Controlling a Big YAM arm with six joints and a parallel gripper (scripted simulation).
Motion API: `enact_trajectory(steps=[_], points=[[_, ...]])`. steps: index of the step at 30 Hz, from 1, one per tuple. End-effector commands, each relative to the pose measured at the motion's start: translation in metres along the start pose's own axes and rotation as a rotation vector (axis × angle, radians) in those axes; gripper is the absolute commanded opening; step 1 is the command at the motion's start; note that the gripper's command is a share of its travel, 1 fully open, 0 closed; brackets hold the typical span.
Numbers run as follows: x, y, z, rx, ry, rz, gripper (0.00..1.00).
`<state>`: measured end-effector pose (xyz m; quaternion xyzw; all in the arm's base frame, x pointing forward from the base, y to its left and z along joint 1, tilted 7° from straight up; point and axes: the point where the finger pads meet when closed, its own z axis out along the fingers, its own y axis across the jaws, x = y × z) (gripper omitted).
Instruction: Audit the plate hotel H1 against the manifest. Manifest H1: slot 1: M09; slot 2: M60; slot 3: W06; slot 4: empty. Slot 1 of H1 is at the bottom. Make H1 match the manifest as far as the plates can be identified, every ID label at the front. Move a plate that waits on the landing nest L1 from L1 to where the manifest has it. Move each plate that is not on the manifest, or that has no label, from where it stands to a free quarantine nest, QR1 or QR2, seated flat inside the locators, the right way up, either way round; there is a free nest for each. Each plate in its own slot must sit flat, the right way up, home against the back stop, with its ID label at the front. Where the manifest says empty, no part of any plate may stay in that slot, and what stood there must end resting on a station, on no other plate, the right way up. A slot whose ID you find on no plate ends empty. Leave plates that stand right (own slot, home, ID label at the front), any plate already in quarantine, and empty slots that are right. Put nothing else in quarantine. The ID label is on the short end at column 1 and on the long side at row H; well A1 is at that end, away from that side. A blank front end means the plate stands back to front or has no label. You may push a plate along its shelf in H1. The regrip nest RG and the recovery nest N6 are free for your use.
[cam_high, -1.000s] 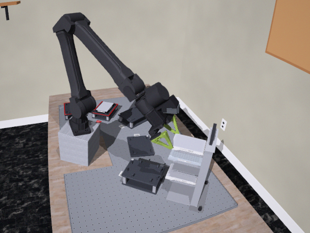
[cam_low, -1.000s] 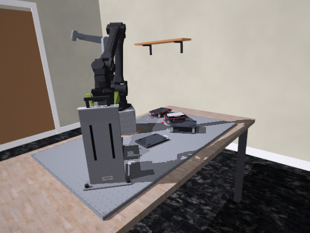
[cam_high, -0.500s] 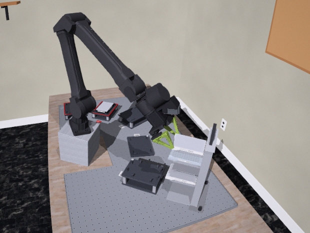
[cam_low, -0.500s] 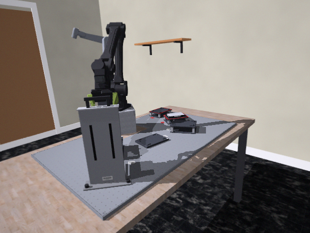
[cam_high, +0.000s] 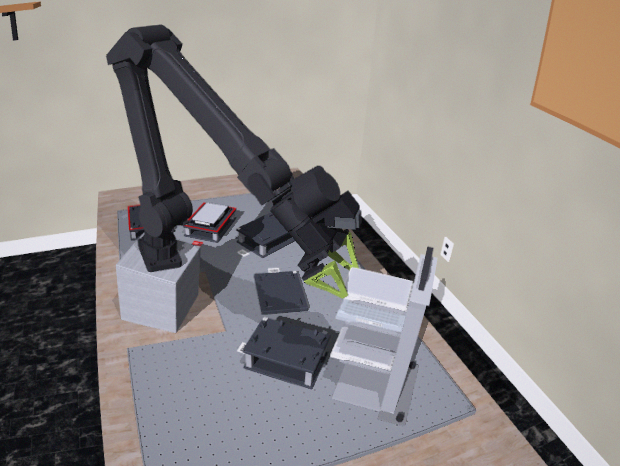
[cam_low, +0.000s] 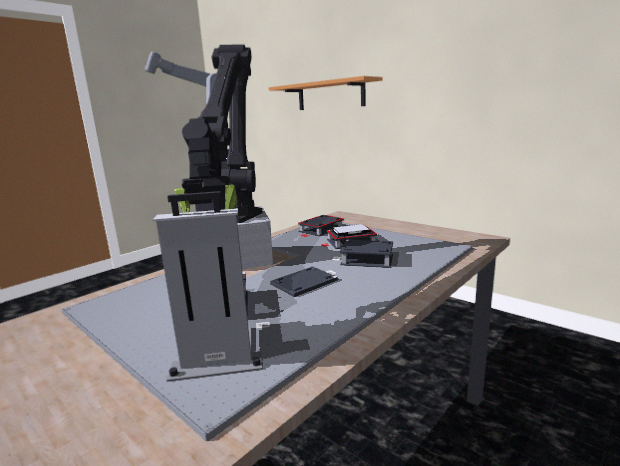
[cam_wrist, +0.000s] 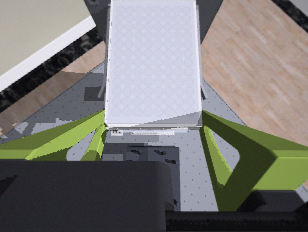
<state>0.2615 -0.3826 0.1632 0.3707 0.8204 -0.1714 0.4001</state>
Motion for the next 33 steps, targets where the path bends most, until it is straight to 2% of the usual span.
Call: enact_trajectory(steps=[1, 3, 4, 6, 11, 12, 14, 26, 28, 29, 30, 33], points=[[-0.026, -0.001, -0.003, 0.005, -0.05, -0.007, 0.86], [-0.03, 0.001, 0.001, 0.0, -0.058, -0.008, 0.86], [-0.011, 0.002, 0.002, -0.001, -0.029, -0.004, 0.86], [-0.013, 0.0, -0.009, 0.004, -0.048, -0.007, 0.86], [-0.008, -0.003, -0.012, 0.008, -0.039, -0.006, 0.86], [0.0, -0.004, -0.008, 0.008, -0.018, -0.002, 0.86], [-0.002, -0.004, -0.015, 0.01, -0.028, -0.006, 0.86], [0.011, -0.003, -0.025, 0.007, -0.02, -0.006, 0.86], [0.011, -0.003, -0.025, 0.007, -0.02, -0.006, 0.86], [0.017, -0.002, -0.021, 0.003, -0.003, -0.002, 0.86], [0.014, -0.003, -0.027, 0.007, -0.019, -0.004, 0.86], [0.016, -0.004, -0.03, 0.009, -0.02, -0.005, 0.86]])
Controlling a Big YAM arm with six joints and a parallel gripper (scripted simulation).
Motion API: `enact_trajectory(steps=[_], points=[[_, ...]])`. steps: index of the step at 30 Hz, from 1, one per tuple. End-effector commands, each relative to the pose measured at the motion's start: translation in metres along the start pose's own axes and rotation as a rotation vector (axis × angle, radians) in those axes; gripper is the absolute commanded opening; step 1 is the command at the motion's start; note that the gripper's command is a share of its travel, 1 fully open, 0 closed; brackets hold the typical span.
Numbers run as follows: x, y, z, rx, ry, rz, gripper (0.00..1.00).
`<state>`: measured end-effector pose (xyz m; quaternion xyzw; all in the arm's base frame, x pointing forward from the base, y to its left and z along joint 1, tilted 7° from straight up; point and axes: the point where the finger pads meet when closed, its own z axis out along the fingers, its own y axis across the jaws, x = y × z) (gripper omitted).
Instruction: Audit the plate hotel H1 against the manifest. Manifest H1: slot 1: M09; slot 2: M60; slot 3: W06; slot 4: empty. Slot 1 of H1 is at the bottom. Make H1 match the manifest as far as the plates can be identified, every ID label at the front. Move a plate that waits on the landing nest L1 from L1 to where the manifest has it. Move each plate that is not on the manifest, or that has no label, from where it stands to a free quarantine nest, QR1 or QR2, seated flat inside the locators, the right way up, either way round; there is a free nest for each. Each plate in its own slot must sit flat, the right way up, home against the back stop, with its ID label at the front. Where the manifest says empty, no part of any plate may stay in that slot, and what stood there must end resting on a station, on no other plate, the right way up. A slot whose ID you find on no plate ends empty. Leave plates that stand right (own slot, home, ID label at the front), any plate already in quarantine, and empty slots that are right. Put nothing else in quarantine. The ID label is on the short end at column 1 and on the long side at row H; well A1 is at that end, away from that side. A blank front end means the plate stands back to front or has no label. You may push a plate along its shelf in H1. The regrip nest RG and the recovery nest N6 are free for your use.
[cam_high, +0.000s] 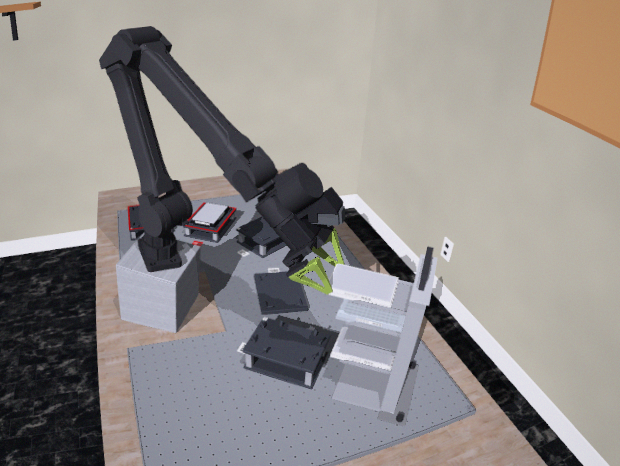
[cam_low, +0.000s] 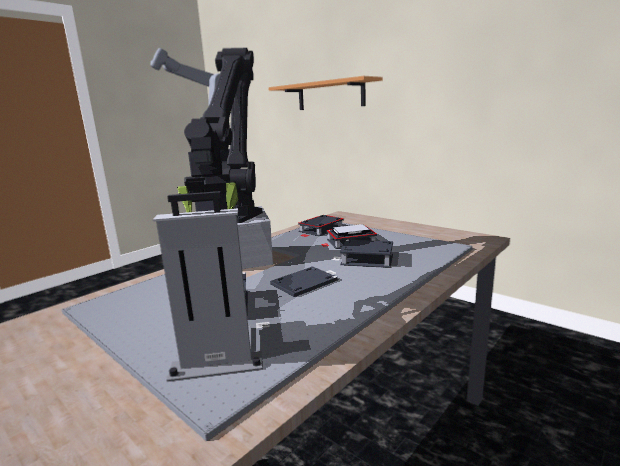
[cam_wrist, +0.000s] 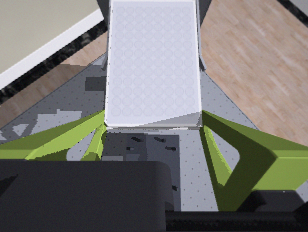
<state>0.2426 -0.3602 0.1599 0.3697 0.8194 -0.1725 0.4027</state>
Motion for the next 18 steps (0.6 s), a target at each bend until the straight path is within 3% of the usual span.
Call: enact_trajectory(steps=[1, 18], points=[[-0.004, -0.005, -0.01, 0.009, -0.013, -0.004, 0.86], [0.011, -0.004, -0.024, 0.009, -0.012, -0.004, 0.86]])
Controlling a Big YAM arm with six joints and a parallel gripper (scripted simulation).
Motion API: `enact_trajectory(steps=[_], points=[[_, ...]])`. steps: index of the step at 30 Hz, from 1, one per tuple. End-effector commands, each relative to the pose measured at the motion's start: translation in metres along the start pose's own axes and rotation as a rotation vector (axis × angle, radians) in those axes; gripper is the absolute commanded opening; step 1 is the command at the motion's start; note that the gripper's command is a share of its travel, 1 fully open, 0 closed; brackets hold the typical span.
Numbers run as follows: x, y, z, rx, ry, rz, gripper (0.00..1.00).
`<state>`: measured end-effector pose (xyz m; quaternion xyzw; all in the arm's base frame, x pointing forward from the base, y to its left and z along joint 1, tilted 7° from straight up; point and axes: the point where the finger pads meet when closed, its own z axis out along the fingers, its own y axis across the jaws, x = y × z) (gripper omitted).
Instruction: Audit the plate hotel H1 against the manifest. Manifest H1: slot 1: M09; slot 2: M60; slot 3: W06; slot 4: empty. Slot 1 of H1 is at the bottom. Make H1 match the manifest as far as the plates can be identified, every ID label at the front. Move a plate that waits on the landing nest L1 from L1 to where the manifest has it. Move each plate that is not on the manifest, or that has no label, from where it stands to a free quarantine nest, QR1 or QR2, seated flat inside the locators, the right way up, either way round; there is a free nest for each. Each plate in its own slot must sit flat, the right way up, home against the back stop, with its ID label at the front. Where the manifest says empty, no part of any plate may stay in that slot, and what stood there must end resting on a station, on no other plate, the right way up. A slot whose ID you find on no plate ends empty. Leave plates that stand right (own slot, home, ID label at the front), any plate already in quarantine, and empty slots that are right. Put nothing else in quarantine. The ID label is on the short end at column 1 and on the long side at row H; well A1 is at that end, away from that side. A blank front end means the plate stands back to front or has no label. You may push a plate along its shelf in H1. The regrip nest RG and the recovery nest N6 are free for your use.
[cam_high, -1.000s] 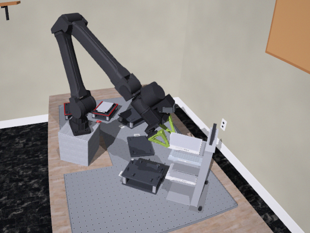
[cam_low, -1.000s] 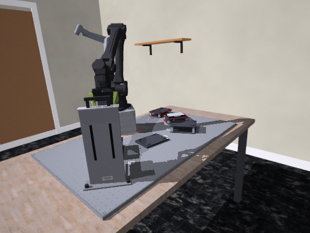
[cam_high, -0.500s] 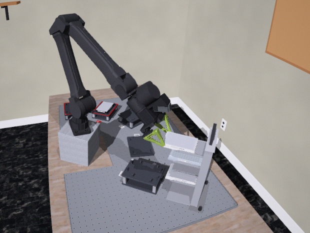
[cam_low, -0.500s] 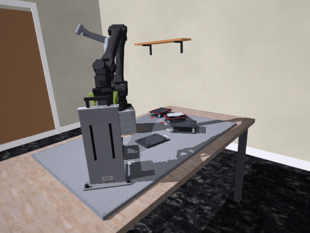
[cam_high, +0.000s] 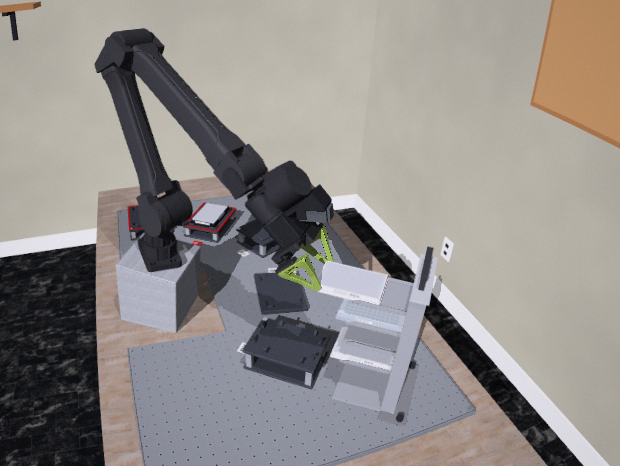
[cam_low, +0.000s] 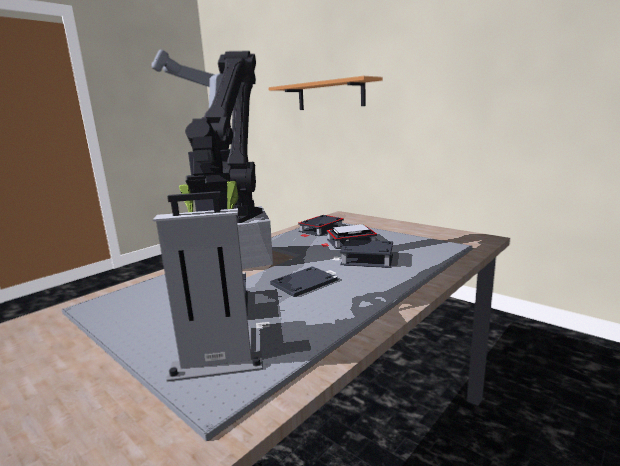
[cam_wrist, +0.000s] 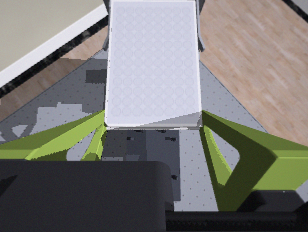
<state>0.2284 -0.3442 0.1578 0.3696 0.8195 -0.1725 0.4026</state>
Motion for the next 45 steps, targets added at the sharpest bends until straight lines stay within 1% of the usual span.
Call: enact_trajectory(steps=[1, 9, 11, 12, 13, 26, 29, 32, 45], points=[[-0.003, -0.004, -0.009, 0.009, -0.012, -0.004, 0.86], [0.005, -0.004, -0.017, 0.009, -0.012, -0.004, 0.86], [0.005, -0.004, -0.017, 0.009, -0.012, -0.004, 0.86], [0.008, -0.002, -0.015, 0.003, -0.002, -0.003, 0.86], [0.006, -0.003, -0.018, 0.006, -0.012, -0.005, 0.86], [0.019, -0.004, -0.031, 0.009, -0.011, -0.005, 0.86], [0.021, -0.002, -0.03, 0.004, -0.005, -0.003, 0.86], [0.023, -0.004, -0.034, 0.009, -0.01, -0.006, 0.86], [0.033, -0.004, -0.045, 0.009, -0.009, -0.006, 0.86]])
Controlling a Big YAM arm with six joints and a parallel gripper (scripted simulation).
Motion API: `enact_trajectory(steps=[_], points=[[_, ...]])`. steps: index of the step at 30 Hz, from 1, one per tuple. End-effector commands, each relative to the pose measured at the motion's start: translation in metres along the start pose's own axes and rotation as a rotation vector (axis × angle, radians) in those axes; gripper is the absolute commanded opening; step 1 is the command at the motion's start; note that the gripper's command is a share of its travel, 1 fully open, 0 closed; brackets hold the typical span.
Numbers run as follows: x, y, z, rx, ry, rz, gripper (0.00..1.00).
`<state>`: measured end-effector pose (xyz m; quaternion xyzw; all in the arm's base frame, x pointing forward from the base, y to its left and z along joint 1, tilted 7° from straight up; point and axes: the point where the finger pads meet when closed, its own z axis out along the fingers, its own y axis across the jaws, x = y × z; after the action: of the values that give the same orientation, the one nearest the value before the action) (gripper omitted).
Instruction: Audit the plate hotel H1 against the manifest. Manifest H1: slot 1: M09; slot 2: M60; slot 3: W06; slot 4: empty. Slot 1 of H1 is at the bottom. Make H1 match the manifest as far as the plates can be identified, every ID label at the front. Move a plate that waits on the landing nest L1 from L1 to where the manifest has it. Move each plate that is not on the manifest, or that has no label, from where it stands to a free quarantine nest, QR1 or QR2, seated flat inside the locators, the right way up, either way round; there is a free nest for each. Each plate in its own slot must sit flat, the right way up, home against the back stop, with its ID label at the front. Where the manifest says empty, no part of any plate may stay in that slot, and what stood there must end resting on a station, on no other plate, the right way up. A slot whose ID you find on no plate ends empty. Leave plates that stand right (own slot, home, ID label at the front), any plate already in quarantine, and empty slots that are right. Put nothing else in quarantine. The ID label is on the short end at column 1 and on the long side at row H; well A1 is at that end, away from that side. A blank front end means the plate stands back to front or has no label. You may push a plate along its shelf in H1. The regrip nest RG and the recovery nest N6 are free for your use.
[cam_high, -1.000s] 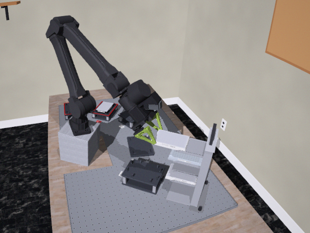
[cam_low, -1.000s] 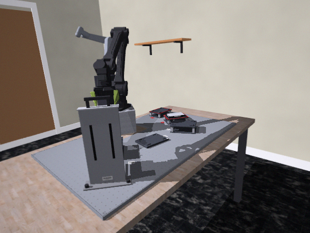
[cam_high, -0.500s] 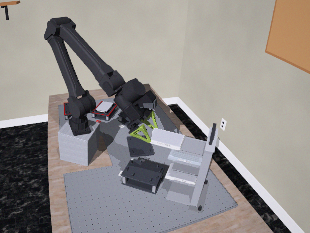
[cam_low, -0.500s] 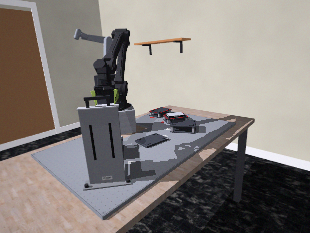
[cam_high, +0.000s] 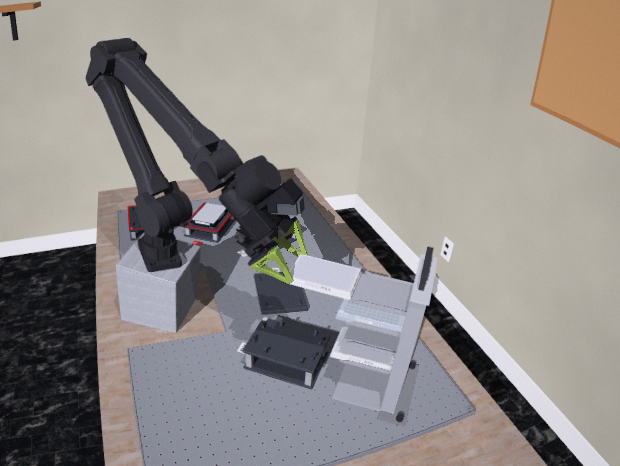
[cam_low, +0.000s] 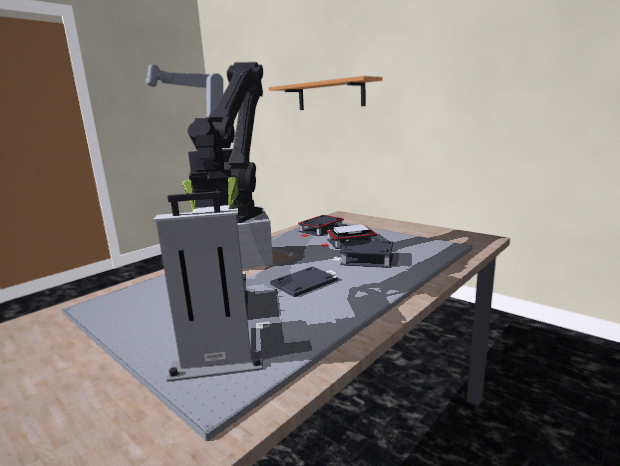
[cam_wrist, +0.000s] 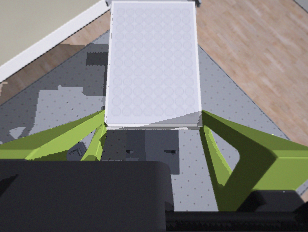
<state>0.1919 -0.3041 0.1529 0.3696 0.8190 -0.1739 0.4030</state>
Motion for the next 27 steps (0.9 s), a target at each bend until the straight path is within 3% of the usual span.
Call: enact_trajectory(steps=[1, 27], points=[[-0.004, -0.002, -0.005, 0.003, -0.007, -0.003, 0.86], [0.02, -0.003, -0.028, 0.006, -0.006, -0.006, 0.86]])
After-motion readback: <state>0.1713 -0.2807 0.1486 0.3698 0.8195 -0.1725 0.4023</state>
